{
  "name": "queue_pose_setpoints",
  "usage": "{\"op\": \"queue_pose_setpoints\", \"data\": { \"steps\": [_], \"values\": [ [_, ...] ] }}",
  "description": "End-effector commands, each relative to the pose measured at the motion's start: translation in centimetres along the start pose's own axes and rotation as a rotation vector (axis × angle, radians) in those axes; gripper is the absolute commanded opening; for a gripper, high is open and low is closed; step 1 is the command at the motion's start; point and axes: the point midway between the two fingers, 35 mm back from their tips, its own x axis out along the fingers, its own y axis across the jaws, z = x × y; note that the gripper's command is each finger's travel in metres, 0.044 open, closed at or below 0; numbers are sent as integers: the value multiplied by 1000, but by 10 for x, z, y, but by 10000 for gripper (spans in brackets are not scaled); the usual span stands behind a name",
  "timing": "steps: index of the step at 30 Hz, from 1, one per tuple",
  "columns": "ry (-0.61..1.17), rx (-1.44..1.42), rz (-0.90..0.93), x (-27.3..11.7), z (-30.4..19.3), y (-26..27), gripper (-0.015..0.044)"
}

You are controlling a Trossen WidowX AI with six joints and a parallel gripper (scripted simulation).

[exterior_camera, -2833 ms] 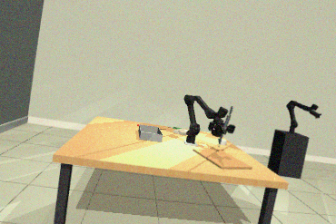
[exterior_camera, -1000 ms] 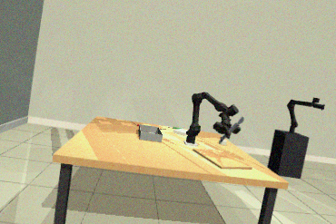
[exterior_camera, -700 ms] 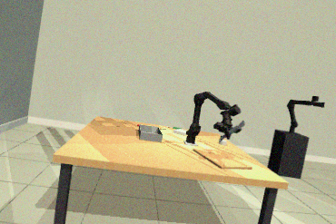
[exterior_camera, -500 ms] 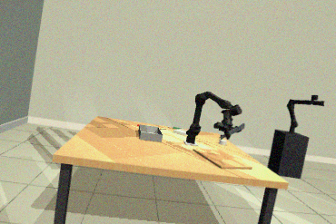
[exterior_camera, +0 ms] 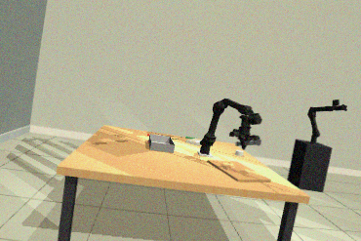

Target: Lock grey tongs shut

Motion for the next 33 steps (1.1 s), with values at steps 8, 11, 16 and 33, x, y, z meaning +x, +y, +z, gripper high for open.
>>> {"op": "queue_pose_setpoints", "data": {
  "steps": [8,11,16,33],
  "values": [
    [-165,42,-21,-8,3,5,-150],
    [-214,53,-26,-11,5,7,-150],
    [-284,71,-34,-15,9,9,-150],
    [-287,72,-35,-3,10,7,-150]
  ]
}}
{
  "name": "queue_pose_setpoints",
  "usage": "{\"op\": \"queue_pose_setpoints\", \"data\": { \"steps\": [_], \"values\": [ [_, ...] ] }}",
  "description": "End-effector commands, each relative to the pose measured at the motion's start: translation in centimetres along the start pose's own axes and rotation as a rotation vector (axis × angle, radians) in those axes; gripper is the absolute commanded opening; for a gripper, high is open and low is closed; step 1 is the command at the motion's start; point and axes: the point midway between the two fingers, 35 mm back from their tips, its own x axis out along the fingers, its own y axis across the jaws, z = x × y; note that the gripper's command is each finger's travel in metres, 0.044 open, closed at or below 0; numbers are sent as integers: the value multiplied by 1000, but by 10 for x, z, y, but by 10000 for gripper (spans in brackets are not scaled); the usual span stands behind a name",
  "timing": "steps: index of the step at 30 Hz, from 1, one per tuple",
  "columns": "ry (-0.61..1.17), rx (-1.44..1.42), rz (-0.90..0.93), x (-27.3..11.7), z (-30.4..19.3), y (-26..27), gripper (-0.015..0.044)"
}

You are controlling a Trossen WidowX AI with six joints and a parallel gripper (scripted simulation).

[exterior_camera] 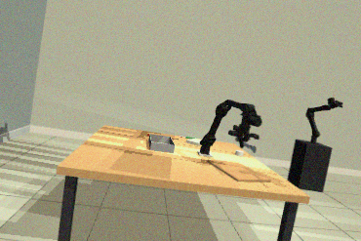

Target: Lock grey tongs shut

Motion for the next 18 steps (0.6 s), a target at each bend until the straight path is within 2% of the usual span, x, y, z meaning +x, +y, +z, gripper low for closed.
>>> {"op": "queue_pose_setpoints", "data": {
  "steps": [1,18],
  "values": [
    [-4,5,-2,7,0,-1,-150],
    [-4,5,-2,34,-3,-2,-150]
  ]
}}
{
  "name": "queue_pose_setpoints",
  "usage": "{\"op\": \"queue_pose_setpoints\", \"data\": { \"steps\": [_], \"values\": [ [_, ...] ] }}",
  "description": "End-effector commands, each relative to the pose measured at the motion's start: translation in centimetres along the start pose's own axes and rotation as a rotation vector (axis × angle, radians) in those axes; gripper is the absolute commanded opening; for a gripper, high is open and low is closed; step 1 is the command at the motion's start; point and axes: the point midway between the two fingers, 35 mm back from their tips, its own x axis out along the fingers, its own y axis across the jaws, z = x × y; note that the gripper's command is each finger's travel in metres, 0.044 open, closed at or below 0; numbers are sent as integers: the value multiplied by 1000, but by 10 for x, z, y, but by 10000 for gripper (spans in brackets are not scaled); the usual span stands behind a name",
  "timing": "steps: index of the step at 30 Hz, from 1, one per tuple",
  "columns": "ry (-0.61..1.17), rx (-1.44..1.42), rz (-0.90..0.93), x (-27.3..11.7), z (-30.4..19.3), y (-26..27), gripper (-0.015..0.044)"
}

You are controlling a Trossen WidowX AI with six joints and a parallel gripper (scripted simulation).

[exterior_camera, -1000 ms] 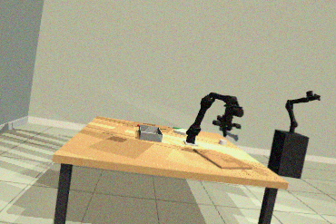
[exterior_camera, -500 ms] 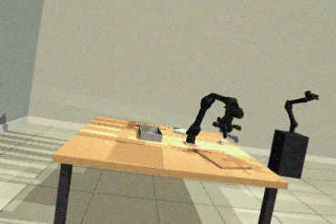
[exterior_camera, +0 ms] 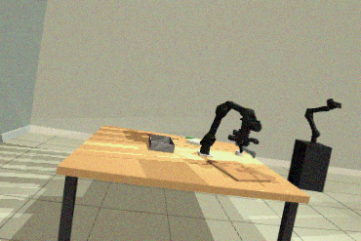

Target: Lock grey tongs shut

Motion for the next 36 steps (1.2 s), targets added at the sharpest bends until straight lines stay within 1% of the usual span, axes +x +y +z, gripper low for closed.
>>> {"op": "queue_pose_setpoints", "data": {
  "steps": [1,36],
  "values": [
    [-2,4,-3,7,0,0,-150],
    [-2,4,-2,64,3,1,-150]
  ]
}}
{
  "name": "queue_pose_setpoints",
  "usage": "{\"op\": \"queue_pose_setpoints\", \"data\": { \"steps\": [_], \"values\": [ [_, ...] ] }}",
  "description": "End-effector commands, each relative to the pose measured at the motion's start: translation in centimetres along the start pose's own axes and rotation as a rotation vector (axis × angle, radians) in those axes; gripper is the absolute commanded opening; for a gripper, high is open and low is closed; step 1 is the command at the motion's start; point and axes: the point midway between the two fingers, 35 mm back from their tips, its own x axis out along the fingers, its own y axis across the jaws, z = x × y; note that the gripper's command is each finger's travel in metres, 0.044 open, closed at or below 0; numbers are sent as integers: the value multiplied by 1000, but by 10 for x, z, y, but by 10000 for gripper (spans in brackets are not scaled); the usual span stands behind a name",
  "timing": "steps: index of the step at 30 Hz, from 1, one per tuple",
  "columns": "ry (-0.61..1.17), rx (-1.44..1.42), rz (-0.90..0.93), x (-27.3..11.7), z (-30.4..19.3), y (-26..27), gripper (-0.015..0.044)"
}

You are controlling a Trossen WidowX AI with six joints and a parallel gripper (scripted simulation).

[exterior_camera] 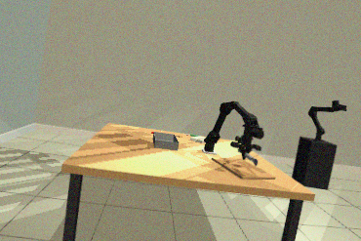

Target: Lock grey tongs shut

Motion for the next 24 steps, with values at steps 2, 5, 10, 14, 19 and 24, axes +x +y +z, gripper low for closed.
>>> {"op": "queue_pose_setpoints", "data": {
  "steps": [2,5,10,14,19,24],
  "values": [
    [-2,3,-2,8,2,0,-150],
    [-2,3,-2,13,2,1,-150],
    [-2,3,-2,19,4,1,-150],
    [-3,0,1,17,4,1,-124],
    [-3,0,1,17,4,1,7],
    [-3,0,1,17,4,1,139]
  ]
}}
